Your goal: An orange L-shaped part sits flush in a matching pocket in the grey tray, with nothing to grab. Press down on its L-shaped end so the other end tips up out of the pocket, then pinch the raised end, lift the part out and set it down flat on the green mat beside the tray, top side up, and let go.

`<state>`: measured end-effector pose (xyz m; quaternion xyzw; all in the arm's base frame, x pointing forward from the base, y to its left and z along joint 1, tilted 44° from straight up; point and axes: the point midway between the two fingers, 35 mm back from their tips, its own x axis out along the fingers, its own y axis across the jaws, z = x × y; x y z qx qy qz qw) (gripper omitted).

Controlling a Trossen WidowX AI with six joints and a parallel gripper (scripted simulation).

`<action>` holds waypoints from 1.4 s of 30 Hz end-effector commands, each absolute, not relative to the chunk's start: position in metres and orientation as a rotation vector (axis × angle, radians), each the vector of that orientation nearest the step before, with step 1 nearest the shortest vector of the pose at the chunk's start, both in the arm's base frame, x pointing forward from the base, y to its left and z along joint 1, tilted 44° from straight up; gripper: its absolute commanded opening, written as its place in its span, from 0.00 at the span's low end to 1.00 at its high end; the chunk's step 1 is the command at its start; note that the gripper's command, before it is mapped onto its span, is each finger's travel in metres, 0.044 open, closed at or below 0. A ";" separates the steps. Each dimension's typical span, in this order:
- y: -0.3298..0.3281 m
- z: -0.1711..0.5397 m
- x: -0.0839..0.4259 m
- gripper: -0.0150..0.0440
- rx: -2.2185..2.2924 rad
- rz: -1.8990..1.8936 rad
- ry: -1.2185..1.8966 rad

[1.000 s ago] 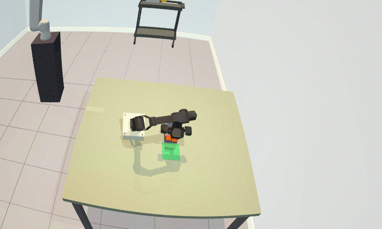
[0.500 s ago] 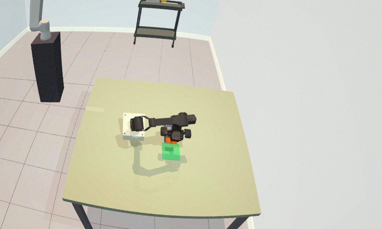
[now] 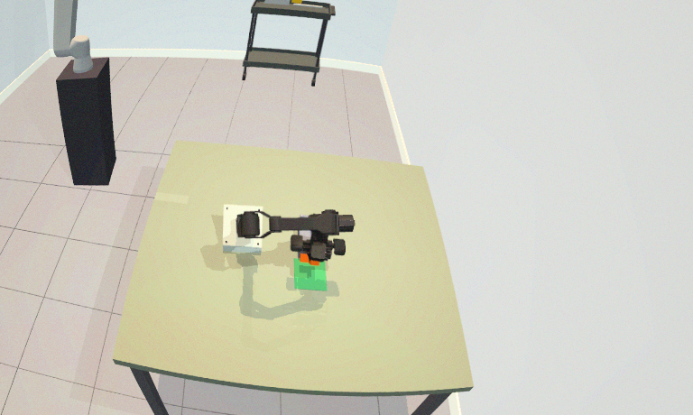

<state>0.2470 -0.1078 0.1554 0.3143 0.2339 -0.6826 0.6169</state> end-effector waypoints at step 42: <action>-0.122 0.140 0.246 0.79 0.722 -1.574 0.542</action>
